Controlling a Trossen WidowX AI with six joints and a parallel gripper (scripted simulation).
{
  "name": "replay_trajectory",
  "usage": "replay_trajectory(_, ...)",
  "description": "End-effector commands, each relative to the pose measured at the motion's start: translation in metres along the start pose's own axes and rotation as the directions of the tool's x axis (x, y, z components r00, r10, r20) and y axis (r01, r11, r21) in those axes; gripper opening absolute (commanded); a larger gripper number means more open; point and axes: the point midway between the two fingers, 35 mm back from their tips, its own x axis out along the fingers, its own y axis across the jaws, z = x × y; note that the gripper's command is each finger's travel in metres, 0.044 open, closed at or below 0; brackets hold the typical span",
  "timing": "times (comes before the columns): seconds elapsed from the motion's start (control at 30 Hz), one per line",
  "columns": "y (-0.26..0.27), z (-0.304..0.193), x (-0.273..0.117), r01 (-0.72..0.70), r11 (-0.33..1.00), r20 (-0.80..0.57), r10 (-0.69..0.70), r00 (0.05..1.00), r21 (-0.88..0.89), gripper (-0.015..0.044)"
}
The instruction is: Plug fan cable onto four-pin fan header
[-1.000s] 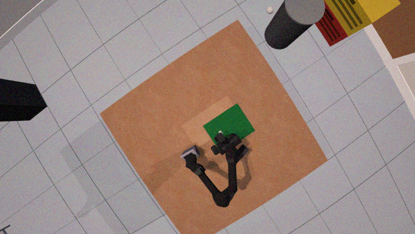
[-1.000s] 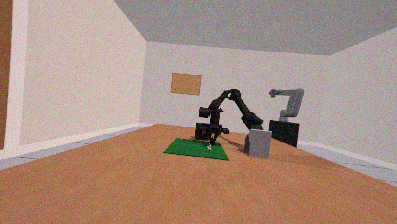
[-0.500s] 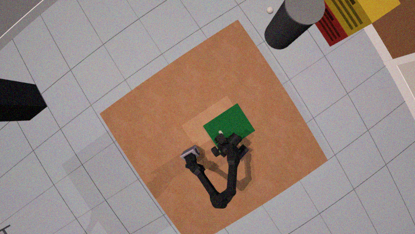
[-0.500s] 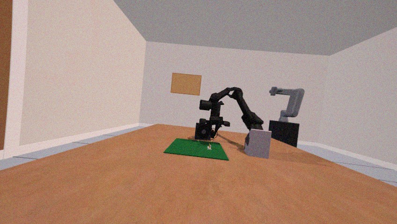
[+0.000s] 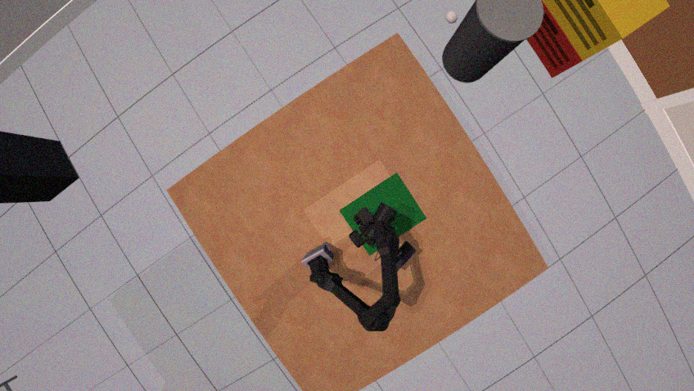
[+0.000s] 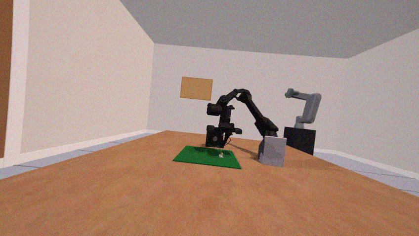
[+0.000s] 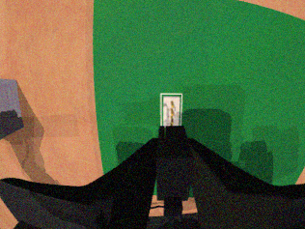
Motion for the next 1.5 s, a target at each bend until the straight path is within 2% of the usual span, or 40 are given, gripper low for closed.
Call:
replay_trajectory(0.0, -0.002, 0.004, 0.000, 0.001, 1.000, 0.003, -0.001, 1.000, 0.006, 0.0000)
replay_trajectory(0.87, -0.002, 0.012, -0.002, 0.001, 1.000, 0.004, -0.001, 1.000, 0.012, 0.0000)
replay_trajectory(1.03, -0.001, 0.012, 0.020, 0.001, 1.000, 0.003, -0.001, 1.000, 0.012, 0.0000)
replay_trajectory(1.47, -0.001, 0.012, 0.020, 0.001, 1.000, 0.003, -0.001, 1.000, 0.012, 0.0000)
